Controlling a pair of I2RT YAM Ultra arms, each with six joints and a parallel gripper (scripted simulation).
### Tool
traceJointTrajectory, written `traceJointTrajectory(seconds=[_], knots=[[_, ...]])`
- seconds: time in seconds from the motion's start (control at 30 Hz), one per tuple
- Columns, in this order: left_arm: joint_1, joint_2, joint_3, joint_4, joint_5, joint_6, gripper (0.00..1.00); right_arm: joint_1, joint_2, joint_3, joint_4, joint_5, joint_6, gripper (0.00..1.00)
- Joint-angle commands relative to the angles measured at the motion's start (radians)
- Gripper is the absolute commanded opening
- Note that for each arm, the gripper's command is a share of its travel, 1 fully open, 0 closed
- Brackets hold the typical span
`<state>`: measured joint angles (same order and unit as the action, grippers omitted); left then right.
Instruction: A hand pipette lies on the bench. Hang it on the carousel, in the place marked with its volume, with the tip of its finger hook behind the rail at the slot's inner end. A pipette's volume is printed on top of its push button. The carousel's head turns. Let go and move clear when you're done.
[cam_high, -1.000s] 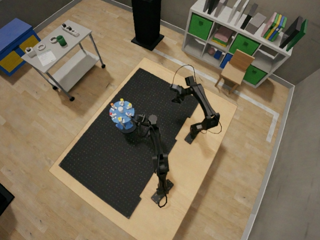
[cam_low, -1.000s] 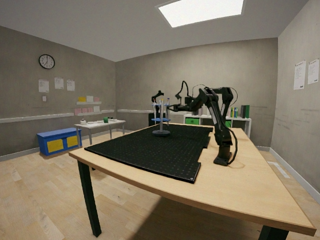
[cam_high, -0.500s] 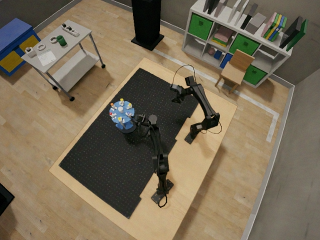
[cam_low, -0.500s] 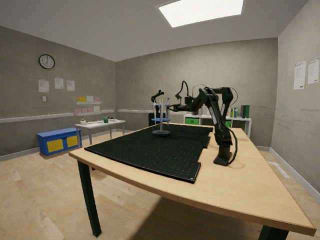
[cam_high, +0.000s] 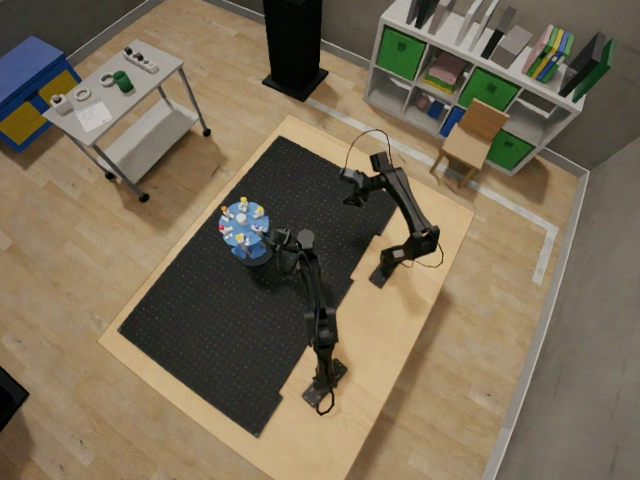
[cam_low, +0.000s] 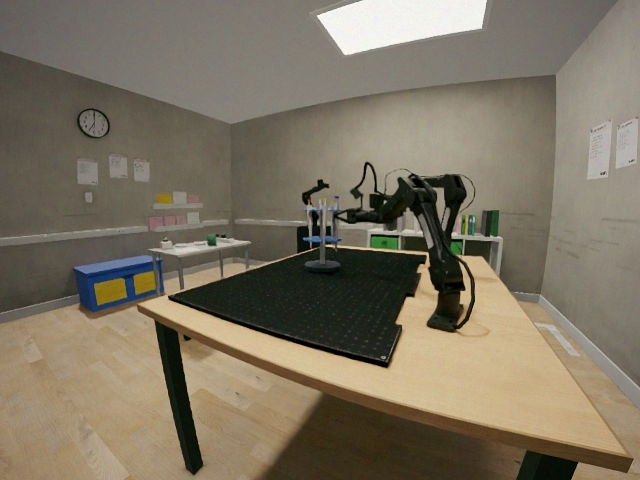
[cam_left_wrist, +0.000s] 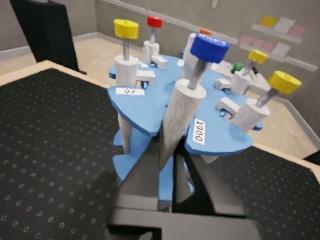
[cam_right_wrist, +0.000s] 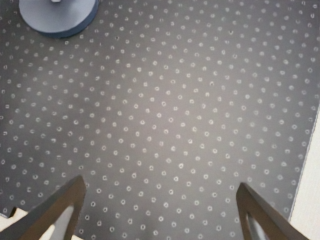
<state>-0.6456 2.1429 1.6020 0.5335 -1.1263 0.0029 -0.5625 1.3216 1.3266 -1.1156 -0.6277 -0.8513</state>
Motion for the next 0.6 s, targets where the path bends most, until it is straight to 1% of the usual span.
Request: traceJointTrajectory(seconds=[0.0, 0.07, 0.23, 0.27, 0.57], knots=[[0.014, 0.005, -0.002, 0.024, -0.026, -0.012, 0.12, -0.009, -0.004, 0.015, 0.013, -0.020, -0.005, 1.00], [0.014, 0.005, -0.018, 0.028, -0.026, -0.010, 0.12, -0.009, -0.004, 0.015, 0.013, -0.020, -0.005, 1.00], [0.014, 0.012, -0.011, 0.035, -0.026, -0.010, 0.12, -0.009, -0.004, 0.015, 0.013, -0.020, -0.005, 1.00], [0.014, -0.016, -0.019, 0.038, -0.027, -0.009, 0.12, -0.009, -0.004, 0.015, 0.013, -0.020, -0.005, 1.00], [0.014, 0.001, -0.015, 0.043, -0.027, -0.009, 0.12, -0.009, -0.004, 0.015, 0.013, -0.020, -0.005, 1.00]])
